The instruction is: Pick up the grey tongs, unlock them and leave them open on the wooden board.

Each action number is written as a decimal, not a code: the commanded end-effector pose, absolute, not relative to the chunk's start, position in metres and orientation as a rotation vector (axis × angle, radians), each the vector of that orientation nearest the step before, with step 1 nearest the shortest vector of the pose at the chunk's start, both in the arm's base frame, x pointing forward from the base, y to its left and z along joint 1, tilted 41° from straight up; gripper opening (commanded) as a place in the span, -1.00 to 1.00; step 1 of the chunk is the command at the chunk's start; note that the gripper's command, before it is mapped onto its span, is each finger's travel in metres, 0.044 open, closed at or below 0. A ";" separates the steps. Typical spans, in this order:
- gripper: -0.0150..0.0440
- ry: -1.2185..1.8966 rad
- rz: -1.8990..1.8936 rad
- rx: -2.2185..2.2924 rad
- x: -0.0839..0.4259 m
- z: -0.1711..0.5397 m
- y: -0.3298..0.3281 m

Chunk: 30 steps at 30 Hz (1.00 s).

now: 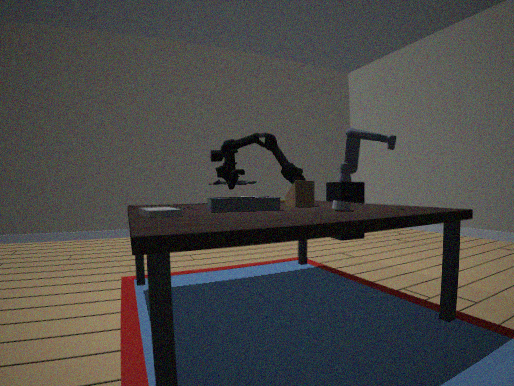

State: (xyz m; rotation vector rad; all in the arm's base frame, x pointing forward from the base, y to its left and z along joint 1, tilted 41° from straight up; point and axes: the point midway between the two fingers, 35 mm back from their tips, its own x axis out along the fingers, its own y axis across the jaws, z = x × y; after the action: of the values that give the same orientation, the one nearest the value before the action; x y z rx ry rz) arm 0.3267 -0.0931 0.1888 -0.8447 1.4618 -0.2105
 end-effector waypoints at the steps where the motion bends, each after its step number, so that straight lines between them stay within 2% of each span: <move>1: -1.00 1.417 -0.286 -0.743 0.312 0.206 -0.112; 18: -1.00 1.278 -0.584 -0.419 0.242 0.252 -0.177; 30: -1.00 1.198 -0.717 -0.297 0.206 0.270 -0.195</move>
State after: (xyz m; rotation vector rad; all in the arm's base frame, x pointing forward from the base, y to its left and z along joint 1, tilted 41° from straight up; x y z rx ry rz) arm 0.2120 -0.1950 0.2643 -0.3211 1.2305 -0.6970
